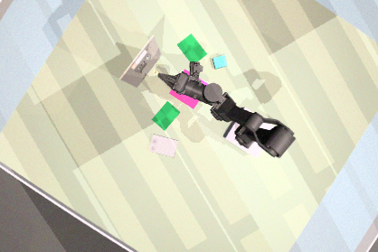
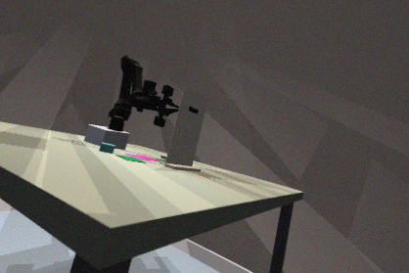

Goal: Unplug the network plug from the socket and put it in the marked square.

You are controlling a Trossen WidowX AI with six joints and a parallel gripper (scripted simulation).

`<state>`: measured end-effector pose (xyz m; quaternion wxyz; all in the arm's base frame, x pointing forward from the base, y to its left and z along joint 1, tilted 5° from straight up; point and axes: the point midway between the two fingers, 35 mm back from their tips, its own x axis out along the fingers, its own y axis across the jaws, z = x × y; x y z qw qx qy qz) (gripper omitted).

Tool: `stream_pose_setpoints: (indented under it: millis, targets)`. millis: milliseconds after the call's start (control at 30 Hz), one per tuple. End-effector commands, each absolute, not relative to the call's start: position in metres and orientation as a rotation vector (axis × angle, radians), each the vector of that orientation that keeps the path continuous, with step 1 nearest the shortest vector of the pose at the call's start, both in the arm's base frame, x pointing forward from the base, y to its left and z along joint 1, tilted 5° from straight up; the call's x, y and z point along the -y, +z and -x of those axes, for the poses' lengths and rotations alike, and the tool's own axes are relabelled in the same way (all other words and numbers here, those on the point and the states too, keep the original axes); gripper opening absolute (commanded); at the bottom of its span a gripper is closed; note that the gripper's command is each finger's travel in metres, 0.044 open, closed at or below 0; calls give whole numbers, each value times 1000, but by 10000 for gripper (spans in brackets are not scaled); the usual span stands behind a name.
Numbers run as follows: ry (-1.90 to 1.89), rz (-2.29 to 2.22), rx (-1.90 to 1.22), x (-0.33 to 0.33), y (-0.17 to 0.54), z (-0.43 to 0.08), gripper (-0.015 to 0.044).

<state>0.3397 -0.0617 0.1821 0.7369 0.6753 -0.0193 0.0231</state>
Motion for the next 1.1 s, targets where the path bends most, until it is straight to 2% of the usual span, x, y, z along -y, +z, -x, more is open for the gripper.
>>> stream_pose_setpoints:
  millis: [0, 1067]
  targets:
    - [50, -1490, 37, 61, 180, -337, 0]
    - [50, -1486, 39, 56, 208, -325, 0]
